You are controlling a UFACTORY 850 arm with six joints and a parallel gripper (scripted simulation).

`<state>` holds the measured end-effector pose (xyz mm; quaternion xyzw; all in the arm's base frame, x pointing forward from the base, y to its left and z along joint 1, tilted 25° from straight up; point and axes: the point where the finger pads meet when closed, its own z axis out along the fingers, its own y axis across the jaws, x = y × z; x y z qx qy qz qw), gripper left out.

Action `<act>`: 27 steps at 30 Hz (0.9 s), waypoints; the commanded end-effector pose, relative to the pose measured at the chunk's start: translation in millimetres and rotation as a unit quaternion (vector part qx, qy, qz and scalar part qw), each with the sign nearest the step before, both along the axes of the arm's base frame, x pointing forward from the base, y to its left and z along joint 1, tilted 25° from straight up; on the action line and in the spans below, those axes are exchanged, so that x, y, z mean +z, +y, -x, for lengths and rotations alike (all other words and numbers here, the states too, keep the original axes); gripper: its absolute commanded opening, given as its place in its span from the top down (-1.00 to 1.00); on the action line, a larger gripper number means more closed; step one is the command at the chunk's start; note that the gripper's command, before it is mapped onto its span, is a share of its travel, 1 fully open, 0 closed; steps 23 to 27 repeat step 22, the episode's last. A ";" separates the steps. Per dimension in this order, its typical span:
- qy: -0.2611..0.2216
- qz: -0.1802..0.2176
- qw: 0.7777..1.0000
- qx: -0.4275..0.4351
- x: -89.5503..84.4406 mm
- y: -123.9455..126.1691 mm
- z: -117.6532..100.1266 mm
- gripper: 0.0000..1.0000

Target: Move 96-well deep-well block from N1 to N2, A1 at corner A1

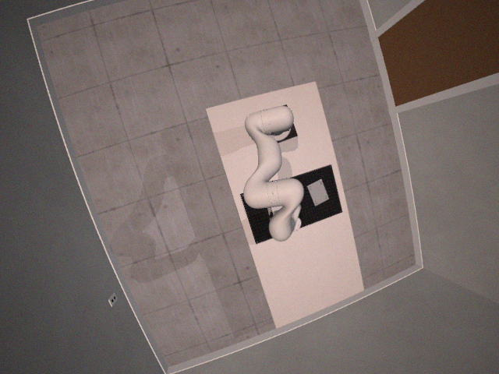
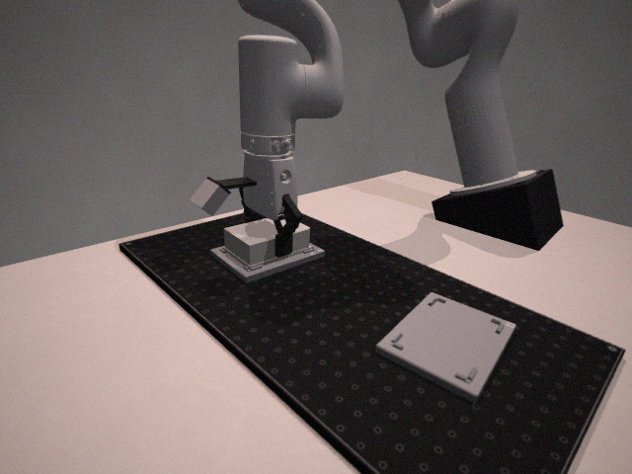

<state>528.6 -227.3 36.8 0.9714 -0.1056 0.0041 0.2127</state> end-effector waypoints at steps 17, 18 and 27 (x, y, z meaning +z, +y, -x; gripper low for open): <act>-0.001 0.000 1.000 0.000 0.7 0.1 -0.8 -1.00; -0.001 0.000 1.000 0.000 3.1 1.2 -0.9 -1.00; -0.001 0.000 1.000 0.000 5.5 2.3 -1.0 -1.00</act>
